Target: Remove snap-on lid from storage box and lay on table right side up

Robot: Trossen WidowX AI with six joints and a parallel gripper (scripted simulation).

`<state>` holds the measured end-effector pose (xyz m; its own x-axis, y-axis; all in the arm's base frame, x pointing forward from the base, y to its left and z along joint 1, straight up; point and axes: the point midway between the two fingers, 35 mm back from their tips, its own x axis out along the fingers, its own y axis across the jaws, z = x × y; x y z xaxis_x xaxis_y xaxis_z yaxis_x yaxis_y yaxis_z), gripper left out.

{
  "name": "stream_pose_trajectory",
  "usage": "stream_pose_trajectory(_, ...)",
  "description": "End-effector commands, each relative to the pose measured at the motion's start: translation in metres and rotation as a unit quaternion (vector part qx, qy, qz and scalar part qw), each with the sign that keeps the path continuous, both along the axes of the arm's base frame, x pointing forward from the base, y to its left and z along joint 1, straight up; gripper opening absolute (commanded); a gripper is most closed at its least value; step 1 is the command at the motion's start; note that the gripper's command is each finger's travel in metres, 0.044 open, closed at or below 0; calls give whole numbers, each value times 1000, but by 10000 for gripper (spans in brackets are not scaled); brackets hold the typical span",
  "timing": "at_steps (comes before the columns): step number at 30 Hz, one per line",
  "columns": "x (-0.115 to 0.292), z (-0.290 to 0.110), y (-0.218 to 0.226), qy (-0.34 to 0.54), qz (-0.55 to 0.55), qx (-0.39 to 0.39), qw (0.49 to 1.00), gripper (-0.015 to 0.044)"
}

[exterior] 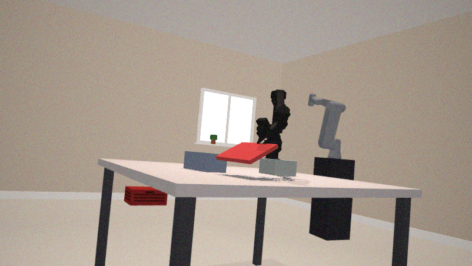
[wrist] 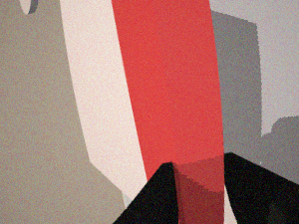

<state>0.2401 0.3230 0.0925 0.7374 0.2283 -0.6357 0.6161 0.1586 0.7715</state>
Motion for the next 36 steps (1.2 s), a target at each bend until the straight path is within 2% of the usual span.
stream_pose_trajectory(1,1,-3,0,-3,-2,0,1000,0)
stream_pose_trajectory(36,1,-31,0,-3,-2,0,1000,0)
